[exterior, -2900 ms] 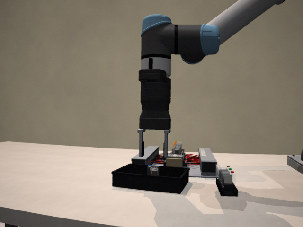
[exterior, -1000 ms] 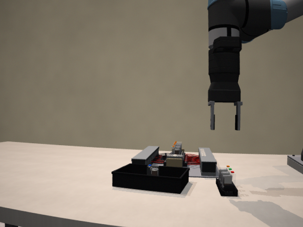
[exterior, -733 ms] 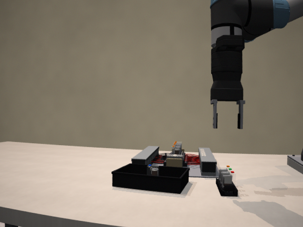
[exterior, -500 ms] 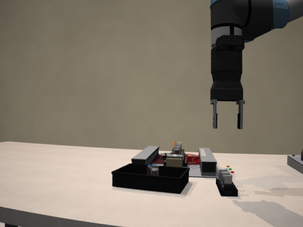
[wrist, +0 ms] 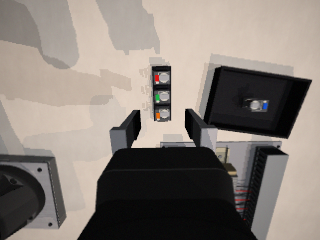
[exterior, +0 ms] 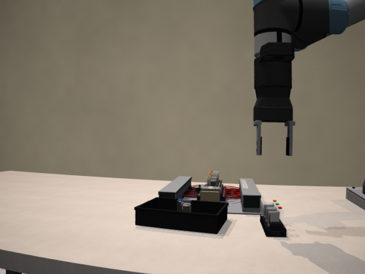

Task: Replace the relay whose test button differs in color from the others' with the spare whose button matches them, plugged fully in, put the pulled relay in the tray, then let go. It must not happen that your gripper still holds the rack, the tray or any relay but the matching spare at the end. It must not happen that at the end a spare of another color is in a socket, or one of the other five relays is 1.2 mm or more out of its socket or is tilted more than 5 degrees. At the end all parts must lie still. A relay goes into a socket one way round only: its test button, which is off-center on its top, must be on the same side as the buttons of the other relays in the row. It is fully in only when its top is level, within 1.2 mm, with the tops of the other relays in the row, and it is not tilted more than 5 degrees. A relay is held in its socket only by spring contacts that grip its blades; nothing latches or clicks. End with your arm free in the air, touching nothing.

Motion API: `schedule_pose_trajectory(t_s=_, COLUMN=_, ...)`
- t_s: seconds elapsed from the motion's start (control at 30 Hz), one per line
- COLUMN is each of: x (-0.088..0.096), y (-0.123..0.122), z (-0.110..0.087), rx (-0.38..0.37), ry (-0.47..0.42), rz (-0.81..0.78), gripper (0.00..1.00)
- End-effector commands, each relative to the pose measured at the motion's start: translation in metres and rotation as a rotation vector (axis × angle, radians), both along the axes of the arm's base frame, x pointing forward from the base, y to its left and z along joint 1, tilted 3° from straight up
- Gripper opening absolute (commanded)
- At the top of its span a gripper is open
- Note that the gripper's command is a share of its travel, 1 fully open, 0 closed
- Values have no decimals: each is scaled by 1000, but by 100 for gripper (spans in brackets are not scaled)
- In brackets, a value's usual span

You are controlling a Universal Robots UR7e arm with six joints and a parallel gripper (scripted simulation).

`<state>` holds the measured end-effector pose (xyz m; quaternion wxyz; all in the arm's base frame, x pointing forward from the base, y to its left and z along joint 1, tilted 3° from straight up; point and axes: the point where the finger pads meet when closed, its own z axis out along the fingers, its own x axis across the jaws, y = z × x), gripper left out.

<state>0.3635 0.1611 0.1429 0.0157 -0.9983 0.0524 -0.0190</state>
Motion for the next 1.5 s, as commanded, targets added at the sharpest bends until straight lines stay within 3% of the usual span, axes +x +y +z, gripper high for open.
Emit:
schedule_pose_trajectory(t_s=0.0, x=0, y=0, z=0, rx=0, ry=-1, rz=0, gripper=100)
schedule_pose_trajectory(t_s=0.3, x=0, y=0, z=0, rx=0, ry=-1, rz=0, gripper=100)
schedule_pose_trajectory(t_s=0.47, x=-1, y=-30, z=-31, rx=0, ry=-1, rz=0, gripper=100)
schedule_pose_trajectory(t_s=1.47, x=-1, y=-24, z=-25, rx=0, ry=-1, rz=0, gripper=100)
